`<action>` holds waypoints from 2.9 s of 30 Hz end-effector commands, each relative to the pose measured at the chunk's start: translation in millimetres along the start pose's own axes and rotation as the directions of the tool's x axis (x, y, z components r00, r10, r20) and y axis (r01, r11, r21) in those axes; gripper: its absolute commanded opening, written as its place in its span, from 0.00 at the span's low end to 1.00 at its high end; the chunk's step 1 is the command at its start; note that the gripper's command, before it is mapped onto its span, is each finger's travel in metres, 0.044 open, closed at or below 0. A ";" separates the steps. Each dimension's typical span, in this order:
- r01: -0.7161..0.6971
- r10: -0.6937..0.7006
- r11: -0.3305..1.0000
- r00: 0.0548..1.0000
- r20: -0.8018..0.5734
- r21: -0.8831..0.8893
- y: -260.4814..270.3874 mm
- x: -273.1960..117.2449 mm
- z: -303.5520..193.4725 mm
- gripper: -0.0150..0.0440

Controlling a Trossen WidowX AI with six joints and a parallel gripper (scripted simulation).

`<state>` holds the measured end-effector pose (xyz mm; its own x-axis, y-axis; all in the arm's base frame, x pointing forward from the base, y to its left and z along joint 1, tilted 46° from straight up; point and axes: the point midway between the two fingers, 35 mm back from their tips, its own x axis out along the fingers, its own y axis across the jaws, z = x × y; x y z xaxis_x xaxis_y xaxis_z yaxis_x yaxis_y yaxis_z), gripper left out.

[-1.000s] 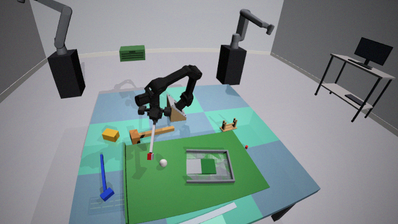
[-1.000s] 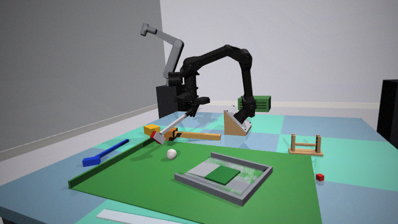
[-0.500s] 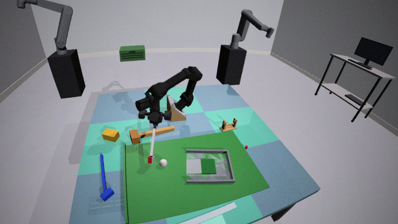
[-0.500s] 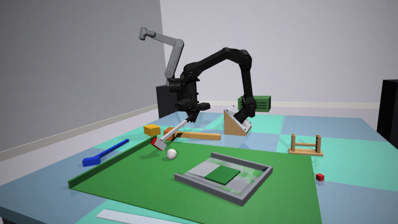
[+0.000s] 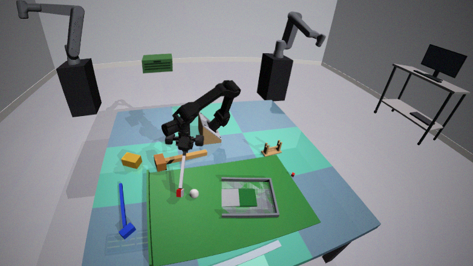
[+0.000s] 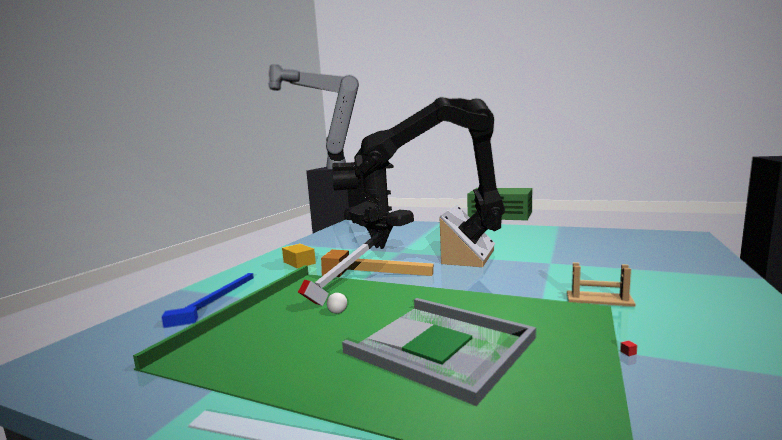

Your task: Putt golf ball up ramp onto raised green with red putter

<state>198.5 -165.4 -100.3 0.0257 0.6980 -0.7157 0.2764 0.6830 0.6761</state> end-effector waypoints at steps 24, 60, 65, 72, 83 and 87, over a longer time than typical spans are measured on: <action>-0.002 0.002 1.000 1.000 0.008 0.003 -30.2 2.4 1.1 0.25; -0.009 0.009 1.000 1.000 0.005 0.004 107.4 -57.4 0.2 0.25; -0.015 0.015 1.000 1.000 -0.003 0.012 106.5 -47.8 0.3 0.25; -0.015 0.015 1.000 1.000 -0.003 0.012 106.5 -47.8 0.3 0.25; -0.015 0.015 1.000 1.000 -0.003 0.012 106.5 -47.8 0.3 0.25; -0.015 0.015 1.000 1.000 -0.003 0.012 106.5 -47.8 0.3 0.25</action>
<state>226.5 -125.8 6.6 0.0244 0.7098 -0.7040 0.2869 0.6696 0.6851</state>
